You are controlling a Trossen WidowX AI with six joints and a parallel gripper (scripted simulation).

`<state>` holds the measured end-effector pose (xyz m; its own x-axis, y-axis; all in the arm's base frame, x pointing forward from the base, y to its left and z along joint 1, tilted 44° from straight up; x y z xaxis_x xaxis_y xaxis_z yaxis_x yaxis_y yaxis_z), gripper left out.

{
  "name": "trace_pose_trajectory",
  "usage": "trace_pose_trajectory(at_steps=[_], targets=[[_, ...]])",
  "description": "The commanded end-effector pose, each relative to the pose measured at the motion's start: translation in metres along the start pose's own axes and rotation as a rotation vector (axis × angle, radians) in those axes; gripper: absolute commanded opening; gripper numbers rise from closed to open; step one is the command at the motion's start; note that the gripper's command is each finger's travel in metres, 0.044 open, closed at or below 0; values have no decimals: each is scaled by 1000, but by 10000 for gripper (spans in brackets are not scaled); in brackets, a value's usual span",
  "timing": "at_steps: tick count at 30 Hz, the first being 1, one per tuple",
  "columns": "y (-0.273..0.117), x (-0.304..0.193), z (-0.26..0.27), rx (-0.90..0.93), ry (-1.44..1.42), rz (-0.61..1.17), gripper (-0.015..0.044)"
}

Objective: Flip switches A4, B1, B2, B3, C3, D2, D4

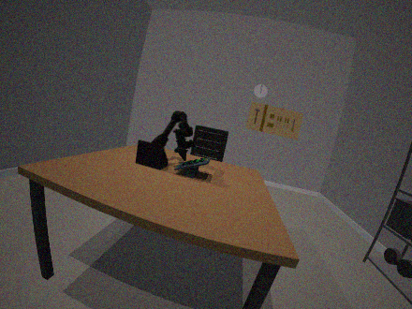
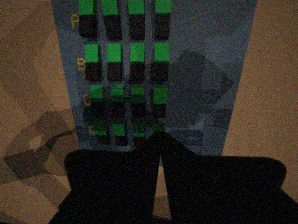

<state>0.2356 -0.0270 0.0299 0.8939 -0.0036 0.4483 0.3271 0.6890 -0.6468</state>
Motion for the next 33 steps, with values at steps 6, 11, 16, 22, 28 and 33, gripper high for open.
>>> trace_pose_trajectory(at_steps=[6,11,16,22,28,33], targets=[[11,-1,1,7,7,0,0],[11,-1,1,7,7,0,0],[11,-1,1,7,7,0,0],[11,-1,1,7,7,0,0],[12,-1,1,7,7,0,0],[12,0,1,7,7,0,0]])
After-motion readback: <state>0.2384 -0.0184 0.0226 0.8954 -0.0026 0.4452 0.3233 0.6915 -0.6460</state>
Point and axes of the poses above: the point midway between the two fingers, 35 mm back from their tips, its own y axis out along the fingers, its own z axis across the jaws, x = y × z, the point moved 2 cm from there along -y, back along the fingers, and after that the axes turned 10 degrees about -y, right-handed, at the moved point
